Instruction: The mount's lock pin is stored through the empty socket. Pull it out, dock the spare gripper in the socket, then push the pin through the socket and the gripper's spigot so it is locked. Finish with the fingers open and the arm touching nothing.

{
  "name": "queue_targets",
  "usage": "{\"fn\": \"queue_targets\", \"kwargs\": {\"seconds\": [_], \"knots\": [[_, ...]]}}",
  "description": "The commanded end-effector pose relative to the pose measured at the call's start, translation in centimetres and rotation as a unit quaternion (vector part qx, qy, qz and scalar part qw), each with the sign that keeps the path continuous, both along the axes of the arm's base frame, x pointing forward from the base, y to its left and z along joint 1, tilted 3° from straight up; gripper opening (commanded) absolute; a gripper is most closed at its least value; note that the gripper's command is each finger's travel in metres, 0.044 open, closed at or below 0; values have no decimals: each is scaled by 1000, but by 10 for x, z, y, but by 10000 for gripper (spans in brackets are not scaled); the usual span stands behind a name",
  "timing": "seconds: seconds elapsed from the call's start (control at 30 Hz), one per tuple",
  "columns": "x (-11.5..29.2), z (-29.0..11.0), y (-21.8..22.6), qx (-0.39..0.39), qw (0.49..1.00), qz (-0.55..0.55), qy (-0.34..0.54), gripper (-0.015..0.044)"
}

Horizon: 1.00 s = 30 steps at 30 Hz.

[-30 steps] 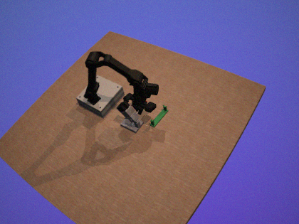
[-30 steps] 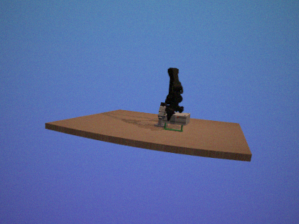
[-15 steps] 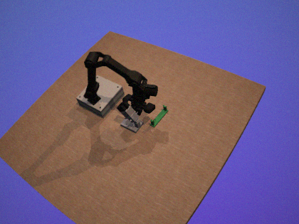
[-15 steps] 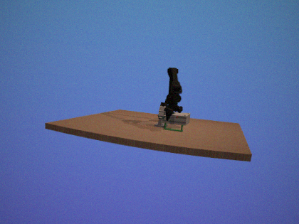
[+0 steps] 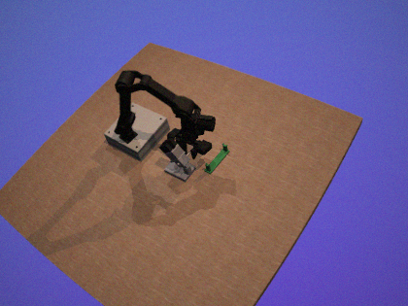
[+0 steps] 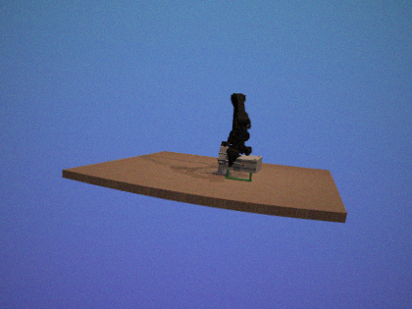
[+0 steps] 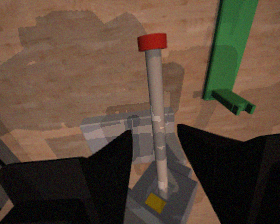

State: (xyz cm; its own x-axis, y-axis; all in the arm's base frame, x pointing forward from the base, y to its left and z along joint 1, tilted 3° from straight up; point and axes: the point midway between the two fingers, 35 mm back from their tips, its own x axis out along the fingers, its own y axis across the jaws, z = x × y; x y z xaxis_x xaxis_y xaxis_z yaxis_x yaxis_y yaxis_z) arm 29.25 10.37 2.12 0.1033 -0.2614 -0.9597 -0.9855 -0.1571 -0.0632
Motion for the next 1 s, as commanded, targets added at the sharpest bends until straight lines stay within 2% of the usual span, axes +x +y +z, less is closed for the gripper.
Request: {"fn": "queue_targets", "kwargs": {"seconds": [0.0, 0.97], "knots": [[-1, 6, 4, 0, 1000, -1, -1, 200], [-20, 49, 43, -14, 1000, 6, 16, 200]]}}
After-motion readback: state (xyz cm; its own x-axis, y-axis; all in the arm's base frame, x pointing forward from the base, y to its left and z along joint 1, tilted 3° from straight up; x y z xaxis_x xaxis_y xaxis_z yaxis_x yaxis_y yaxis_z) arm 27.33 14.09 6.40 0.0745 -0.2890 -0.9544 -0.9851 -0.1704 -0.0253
